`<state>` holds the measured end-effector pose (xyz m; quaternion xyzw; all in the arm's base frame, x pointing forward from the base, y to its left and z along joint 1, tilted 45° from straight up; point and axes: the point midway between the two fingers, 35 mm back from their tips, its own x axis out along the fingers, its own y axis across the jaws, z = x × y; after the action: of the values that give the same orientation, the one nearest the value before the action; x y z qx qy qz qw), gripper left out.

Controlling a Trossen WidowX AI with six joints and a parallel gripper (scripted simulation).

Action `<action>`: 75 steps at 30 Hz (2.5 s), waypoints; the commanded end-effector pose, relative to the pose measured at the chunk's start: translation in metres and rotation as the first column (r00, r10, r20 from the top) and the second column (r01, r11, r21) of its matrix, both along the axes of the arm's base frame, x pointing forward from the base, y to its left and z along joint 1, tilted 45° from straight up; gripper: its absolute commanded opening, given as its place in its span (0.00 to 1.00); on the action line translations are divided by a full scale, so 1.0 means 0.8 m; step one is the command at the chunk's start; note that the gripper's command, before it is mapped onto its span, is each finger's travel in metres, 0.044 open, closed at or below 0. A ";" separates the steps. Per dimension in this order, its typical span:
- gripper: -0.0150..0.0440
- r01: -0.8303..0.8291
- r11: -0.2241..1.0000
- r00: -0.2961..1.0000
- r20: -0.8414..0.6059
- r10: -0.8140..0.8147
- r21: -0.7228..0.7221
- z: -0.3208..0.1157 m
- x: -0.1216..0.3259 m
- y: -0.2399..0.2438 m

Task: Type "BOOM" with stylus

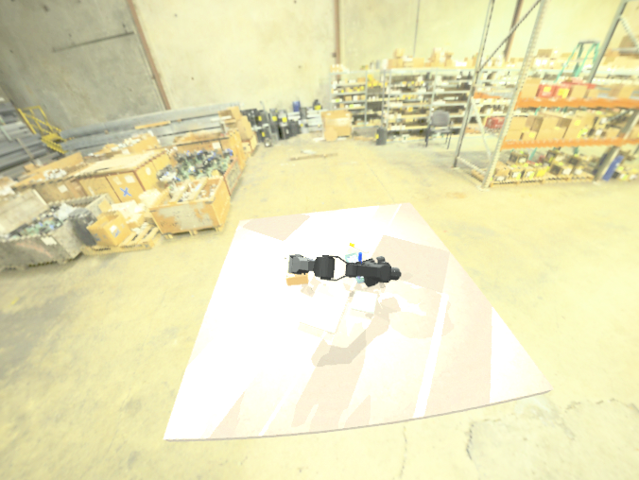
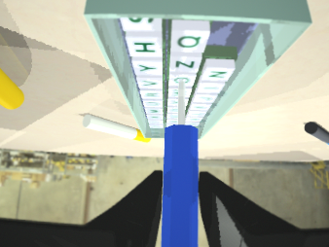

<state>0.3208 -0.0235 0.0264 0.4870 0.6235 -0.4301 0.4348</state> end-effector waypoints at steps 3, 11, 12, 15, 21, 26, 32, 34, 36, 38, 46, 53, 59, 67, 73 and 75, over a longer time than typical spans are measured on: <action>0.39 -0.004 1.000 1.000 0.002 0.004 -0.002 -0.003 0.000 -0.003; 0.39 -0.004 1.000 1.000 0.002 0.004 -0.002 -0.002 0.000 -0.003; 0.39 -0.004 1.000 1.000 0.002 0.004 -0.002 -0.002 0.000 -0.003; 0.39 -0.004 1.000 1.000 0.002 0.004 -0.002 -0.002 0.000 -0.003; 0.39 -0.004 1.000 1.000 0.002 0.004 -0.002 0.017 0.000 0.017; 0.39 -0.004 1.000 1.000 0.002 0.004 -0.001 0.030 -0.001 0.031; 0.39 -0.008 1.000 1.000 0.005 0.008 -0.005 0.028 0.000 0.028; 0.36 -0.008 1.000 1.000 0.005 0.008 -0.005 0.028 0.000 0.028; 0.27 -0.005 1.000 1.000 0.003 0.006 -0.002 0.031 -0.001 0.031; 0.25 -0.005 1.000 1.000 0.003 0.005 -0.002 0.028 -0.001 0.028; 0.25 -0.004 1.000 1.000 0.002 0.004 -0.001 0.015 -0.001 0.015; 0.39 -0.004 1.000 1.000 0.002 0.004 -0.002 0.012 0.000 0.013; 0.39 -0.004 1.000 1.000 0.002 0.004 -0.002 0.009 0.001 0.010; 0.39 -0.004 1.000 1.000 0.002 0.004 -0.002 0.005 0.001 0.006; 0.39 -0.004 1.000 1.000 0.002 0.004 -0.002 0.003 0.001 0.004; 0.39 -0.004 1.000 1.000 0.002 0.004 -0.002 0.002 0.001 0.003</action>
<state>0.3212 -0.0197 0.0292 0.4870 0.6236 -0.4300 0.4348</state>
